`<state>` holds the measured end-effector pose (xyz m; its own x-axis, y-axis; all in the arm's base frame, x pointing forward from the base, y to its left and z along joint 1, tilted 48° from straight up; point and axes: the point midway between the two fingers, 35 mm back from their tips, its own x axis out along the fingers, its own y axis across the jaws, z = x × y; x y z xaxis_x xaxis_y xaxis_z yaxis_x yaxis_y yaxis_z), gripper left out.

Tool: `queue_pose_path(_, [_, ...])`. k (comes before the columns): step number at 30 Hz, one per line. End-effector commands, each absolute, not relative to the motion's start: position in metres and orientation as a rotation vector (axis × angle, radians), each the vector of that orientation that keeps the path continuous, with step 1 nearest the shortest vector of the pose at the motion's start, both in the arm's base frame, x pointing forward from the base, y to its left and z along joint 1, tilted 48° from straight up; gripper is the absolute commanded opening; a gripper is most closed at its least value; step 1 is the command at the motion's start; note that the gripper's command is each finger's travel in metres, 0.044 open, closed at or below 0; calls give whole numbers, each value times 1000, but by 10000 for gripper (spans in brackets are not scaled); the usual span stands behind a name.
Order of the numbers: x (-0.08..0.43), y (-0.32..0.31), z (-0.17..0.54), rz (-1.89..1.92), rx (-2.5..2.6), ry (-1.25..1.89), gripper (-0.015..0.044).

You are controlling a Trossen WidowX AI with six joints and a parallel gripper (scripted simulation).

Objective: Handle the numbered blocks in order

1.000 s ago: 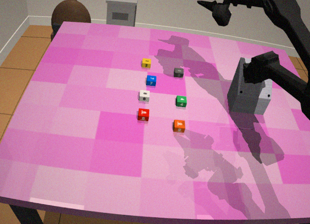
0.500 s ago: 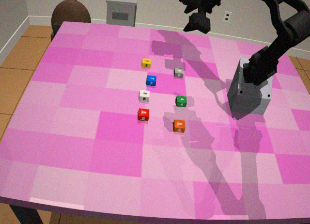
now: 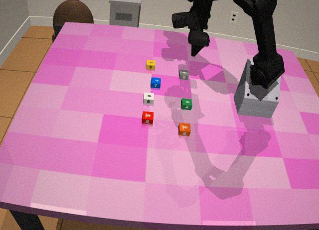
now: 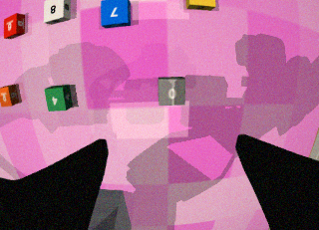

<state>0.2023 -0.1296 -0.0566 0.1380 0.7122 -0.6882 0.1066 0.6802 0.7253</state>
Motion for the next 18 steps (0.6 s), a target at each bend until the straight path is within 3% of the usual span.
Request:
queue_pose_path(1, [203,-130,-58,515,738,1395,400])
queue_pose_path(18, [211,-119,-41,509,736,1397,400])
